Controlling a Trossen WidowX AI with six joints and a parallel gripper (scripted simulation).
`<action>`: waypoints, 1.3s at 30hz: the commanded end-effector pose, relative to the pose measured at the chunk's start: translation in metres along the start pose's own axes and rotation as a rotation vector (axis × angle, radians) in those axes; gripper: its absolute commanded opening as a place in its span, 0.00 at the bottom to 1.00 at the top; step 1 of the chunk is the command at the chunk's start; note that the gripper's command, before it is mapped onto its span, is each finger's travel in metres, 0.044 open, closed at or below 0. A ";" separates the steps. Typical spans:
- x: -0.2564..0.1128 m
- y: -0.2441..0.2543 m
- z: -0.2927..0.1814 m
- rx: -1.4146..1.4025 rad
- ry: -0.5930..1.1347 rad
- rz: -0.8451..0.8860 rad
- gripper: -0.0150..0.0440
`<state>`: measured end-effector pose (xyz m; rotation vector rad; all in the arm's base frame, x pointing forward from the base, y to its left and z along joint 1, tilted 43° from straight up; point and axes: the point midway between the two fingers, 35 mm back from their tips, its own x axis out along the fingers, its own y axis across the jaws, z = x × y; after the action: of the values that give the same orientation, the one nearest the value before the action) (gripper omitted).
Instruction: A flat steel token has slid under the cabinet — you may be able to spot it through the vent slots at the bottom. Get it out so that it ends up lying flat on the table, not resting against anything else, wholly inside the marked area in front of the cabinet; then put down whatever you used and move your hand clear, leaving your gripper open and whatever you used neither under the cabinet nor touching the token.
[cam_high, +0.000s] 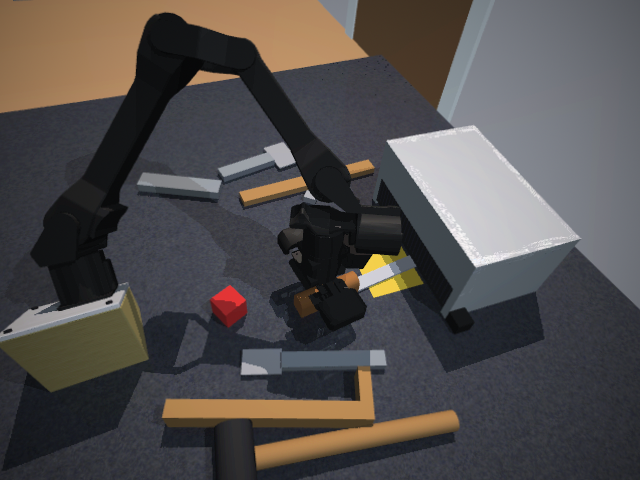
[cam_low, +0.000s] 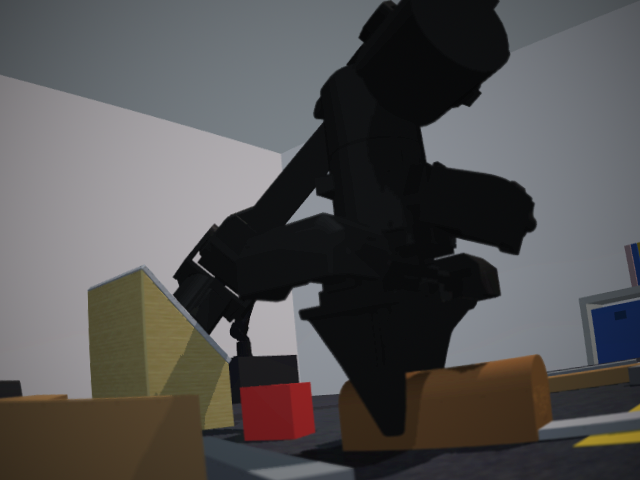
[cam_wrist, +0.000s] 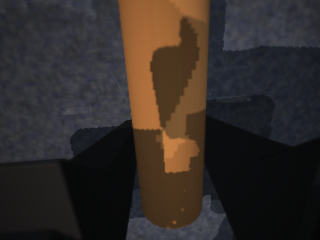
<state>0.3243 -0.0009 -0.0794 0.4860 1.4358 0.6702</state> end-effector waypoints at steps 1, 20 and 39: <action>0.001 0.000 -0.009 0.003 0.006 0.000 0.25; 0.001 -0.001 -0.031 0.004 0.007 0.000 0.25; 0.001 -0.002 -0.055 0.005 0.008 -0.001 0.25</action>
<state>0.2779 -0.0063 -0.0850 0.4853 1.4385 0.6692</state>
